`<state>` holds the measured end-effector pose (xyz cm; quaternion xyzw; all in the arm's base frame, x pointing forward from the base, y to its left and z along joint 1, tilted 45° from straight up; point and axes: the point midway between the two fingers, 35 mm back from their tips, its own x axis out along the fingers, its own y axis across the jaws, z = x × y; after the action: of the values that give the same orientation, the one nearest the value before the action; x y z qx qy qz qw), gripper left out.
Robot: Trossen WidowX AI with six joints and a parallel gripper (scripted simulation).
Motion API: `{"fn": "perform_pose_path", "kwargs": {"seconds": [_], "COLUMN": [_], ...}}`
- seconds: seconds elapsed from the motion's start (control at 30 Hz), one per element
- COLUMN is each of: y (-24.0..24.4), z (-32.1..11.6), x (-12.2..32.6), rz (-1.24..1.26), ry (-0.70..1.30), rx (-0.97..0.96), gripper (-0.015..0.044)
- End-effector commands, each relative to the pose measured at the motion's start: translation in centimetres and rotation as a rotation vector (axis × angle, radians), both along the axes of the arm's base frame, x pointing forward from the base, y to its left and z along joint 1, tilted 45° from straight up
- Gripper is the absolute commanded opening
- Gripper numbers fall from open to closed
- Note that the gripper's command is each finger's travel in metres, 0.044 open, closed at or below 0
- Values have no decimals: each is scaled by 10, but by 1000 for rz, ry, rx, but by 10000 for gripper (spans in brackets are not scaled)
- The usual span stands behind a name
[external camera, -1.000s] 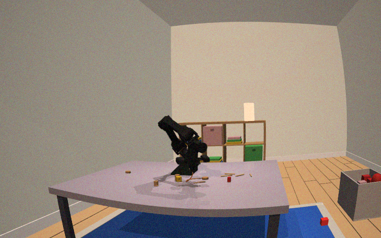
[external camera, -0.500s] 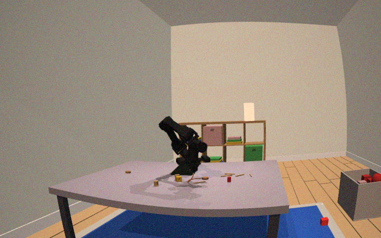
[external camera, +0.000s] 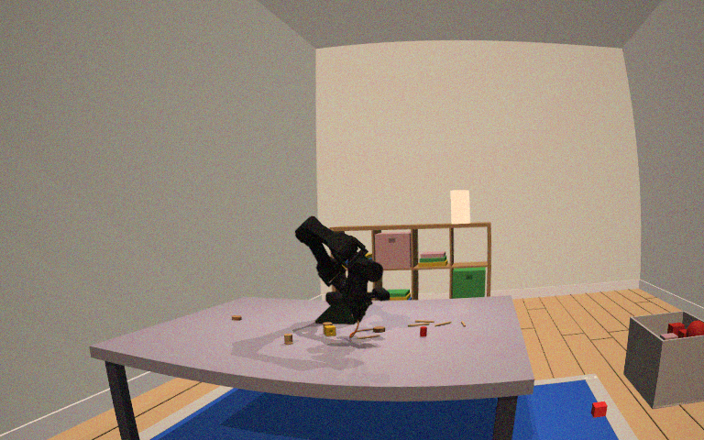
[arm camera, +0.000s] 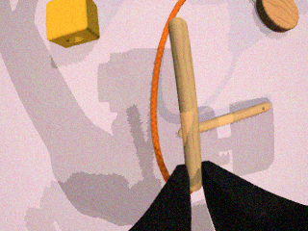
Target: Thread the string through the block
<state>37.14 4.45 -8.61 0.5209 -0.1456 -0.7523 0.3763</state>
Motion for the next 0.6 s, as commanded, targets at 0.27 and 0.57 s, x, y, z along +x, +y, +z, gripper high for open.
{"fn": "perform_pose_path", "kwargs": {"seconds": [0.27, 0.57], "y": [2, 4], "z": [-3, -5], "x": [16, 26], "rz": [21, 33], "ry": [-14, -26], "rx": [7, 14], "gripper": [0, 0]}}
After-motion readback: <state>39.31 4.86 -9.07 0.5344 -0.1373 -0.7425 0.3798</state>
